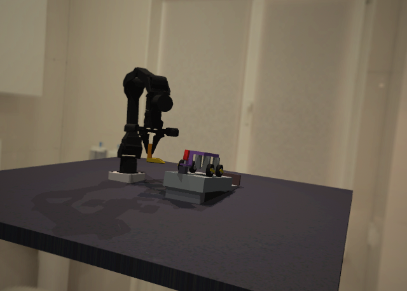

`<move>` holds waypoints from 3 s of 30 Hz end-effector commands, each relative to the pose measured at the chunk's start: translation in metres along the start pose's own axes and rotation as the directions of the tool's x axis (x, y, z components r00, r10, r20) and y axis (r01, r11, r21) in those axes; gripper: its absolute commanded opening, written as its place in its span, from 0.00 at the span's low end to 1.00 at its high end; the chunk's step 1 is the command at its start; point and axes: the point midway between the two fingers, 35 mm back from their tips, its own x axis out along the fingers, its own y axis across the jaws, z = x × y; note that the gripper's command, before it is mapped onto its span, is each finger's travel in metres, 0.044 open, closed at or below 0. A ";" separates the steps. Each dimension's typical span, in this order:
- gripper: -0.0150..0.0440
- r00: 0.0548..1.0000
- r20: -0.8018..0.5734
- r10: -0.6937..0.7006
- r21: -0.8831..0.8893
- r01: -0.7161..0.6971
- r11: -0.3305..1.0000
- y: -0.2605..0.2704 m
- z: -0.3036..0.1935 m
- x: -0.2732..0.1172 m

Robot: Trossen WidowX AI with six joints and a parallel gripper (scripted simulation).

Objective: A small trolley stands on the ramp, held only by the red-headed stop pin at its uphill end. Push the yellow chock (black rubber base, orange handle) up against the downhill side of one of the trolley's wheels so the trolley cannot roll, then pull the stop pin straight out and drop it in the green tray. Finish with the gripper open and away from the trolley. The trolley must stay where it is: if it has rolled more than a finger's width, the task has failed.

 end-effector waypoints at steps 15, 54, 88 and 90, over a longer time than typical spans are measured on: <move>0.25 1.000 -0.001 -0.004 0.000 0.004 1.000 -0.003 -0.001 -0.036; 0.25 1.000 -0.001 -0.003 0.921 0.003 0.389 -0.003 -0.001 -0.036; 0.25 1.000 0.001 -0.005 0.953 -0.002 -0.303 -0.012 0.013 -0.035; 0.25 1.000 0.001 -0.005 0.953 -0.003 -0.304 -0.017 0.020 -0.034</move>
